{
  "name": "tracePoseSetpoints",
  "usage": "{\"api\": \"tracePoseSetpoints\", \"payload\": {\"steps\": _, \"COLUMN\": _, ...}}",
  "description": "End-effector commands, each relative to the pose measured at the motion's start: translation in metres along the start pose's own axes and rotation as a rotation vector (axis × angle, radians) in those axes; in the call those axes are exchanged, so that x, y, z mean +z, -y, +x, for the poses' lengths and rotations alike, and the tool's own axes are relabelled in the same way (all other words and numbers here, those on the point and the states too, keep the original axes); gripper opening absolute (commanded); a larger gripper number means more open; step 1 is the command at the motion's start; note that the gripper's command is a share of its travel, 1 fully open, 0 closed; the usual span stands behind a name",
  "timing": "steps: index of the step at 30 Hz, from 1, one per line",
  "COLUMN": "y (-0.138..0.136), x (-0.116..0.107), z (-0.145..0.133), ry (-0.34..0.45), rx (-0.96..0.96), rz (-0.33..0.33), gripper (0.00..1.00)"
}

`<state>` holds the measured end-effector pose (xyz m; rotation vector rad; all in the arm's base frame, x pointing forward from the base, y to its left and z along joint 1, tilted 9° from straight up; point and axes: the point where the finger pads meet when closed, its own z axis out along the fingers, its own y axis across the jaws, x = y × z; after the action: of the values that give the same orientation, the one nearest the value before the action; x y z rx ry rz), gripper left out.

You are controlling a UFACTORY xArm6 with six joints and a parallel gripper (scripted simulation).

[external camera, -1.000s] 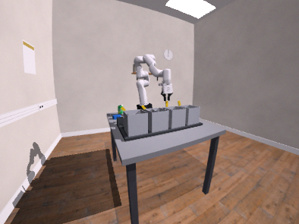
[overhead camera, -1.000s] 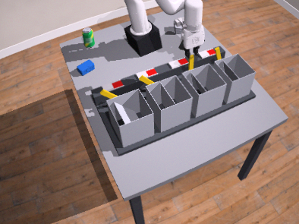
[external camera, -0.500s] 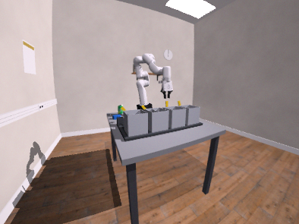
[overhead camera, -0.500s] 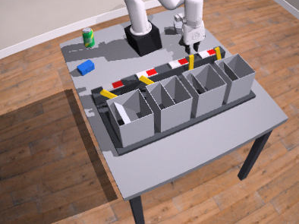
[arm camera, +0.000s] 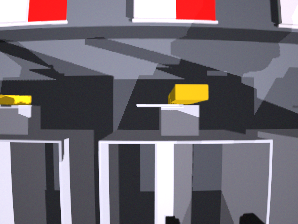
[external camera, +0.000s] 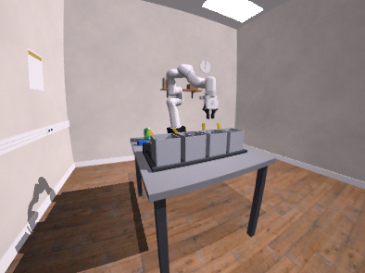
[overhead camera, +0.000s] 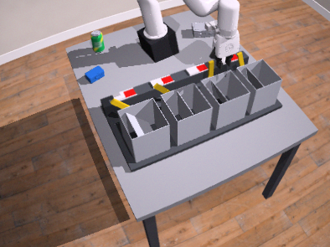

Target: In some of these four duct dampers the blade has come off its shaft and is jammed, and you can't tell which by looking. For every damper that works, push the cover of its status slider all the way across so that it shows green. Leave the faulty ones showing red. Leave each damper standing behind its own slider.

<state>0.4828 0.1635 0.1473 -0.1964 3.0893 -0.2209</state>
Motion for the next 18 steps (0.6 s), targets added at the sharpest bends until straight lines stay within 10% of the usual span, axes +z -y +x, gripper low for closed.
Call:
{"api": "tracePoseSetpoints", "payload": {"steps": 1, "y": -0.0025, "x": -0.0048, "z": -0.0279, "ry": -0.011, "rx": 0.000, "rz": 0.011, "gripper": 0.39}}
{"api": "tracePoseSetpoints", "payload": {"steps": 18, "y": -0.0026, "x": -0.0050, "z": -0.0297, "ry": -0.011, "rx": 0.000, "rz": 0.011, "gripper": 0.39}}
